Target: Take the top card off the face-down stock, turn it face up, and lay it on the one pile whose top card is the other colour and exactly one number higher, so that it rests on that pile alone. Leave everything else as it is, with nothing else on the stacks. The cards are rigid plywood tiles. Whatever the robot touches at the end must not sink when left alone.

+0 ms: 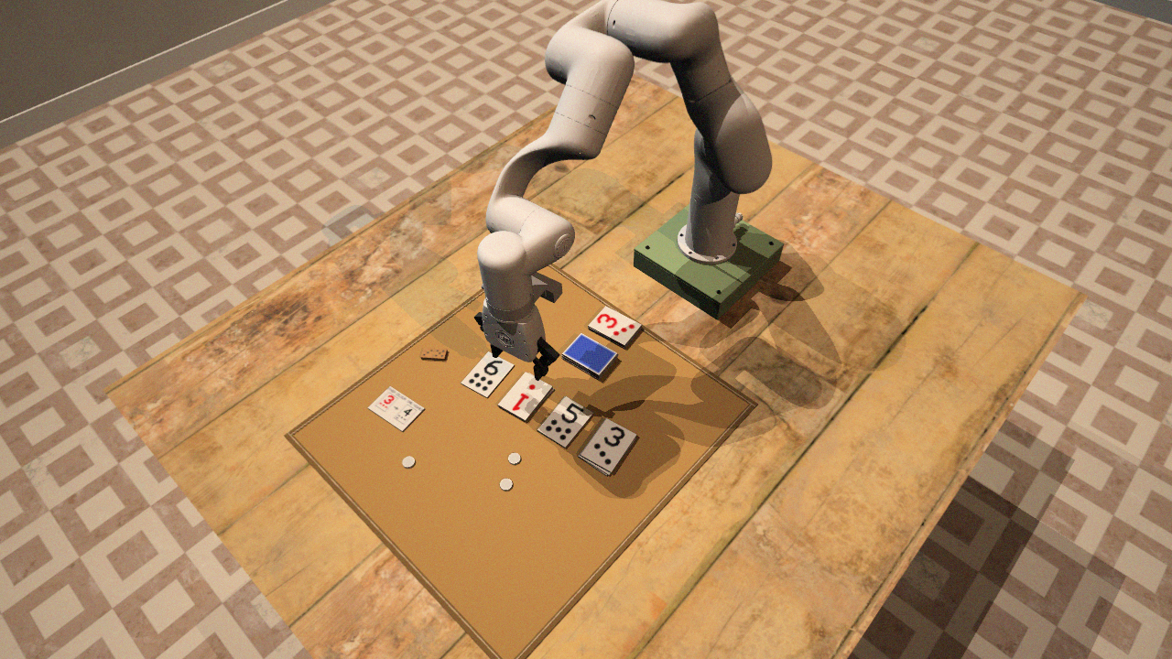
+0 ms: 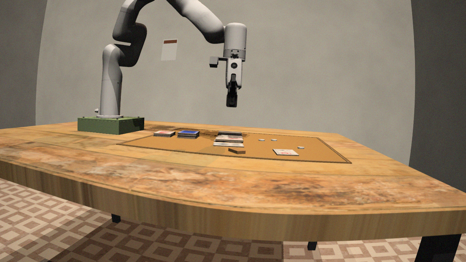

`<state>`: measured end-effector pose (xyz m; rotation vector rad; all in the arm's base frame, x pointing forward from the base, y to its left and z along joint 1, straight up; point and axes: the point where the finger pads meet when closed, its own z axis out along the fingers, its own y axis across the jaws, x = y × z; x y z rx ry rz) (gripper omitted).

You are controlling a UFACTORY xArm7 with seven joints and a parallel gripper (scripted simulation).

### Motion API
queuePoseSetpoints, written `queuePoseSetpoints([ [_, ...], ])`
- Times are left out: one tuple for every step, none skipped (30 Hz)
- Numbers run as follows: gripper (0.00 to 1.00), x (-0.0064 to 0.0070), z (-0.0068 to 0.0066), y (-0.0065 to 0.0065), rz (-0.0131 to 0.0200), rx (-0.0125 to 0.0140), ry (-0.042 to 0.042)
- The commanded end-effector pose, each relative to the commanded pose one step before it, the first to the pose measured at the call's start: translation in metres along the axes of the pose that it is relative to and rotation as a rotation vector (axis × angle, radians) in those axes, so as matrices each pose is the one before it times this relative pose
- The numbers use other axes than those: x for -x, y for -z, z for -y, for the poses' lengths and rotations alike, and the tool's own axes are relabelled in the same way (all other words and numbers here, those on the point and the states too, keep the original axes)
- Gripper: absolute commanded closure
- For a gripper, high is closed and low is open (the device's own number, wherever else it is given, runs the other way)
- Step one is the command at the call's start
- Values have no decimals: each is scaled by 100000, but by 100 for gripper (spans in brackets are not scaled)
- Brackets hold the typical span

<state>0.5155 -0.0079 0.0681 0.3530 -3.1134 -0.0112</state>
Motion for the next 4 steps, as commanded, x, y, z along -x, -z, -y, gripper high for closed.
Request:
queuePoseSetpoints([
  [0,156,35,191,455,-156,9],
  [0,0,0,0,0,0,0],
  [0,0,0,0,0,0,0],
  [0,0,0,0,0,0,0],
])
